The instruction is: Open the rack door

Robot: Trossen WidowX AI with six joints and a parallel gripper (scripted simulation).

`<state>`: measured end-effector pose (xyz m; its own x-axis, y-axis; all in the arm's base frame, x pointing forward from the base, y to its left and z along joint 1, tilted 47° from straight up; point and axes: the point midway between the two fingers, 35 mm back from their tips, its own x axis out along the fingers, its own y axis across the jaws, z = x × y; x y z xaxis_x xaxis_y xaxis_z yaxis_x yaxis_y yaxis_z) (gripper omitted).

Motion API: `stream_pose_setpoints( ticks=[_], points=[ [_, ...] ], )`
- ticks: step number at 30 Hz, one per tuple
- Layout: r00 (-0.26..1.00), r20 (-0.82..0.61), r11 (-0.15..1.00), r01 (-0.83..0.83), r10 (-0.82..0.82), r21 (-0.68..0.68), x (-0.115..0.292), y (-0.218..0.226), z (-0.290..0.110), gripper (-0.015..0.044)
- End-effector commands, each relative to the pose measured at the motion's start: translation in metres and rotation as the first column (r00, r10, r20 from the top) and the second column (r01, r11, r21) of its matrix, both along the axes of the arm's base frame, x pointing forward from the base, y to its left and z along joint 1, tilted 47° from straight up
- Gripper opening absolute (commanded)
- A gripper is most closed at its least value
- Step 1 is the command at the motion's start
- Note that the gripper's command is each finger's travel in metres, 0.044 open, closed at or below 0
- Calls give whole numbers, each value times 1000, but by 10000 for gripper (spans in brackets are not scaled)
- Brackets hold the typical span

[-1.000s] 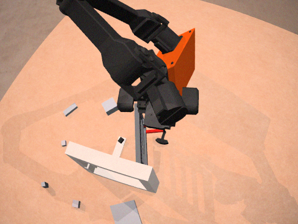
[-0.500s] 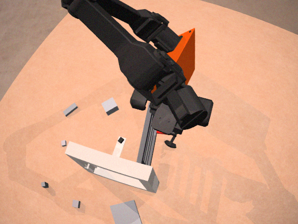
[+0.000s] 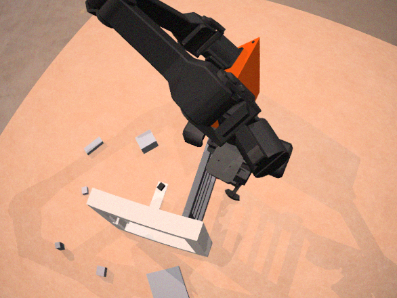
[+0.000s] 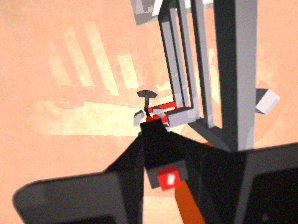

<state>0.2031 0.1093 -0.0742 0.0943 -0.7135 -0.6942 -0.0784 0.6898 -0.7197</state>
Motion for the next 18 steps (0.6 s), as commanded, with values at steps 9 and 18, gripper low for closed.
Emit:
stream_pose_setpoints(
  ticks=[9, 18],
  points=[
    [1000, 12, 1000, 12, -12, 1, 0, 0, 0, 115],
    [1000, 12, 1000, 12, -12, 1, 0, 1, 1, 282]
  ],
)
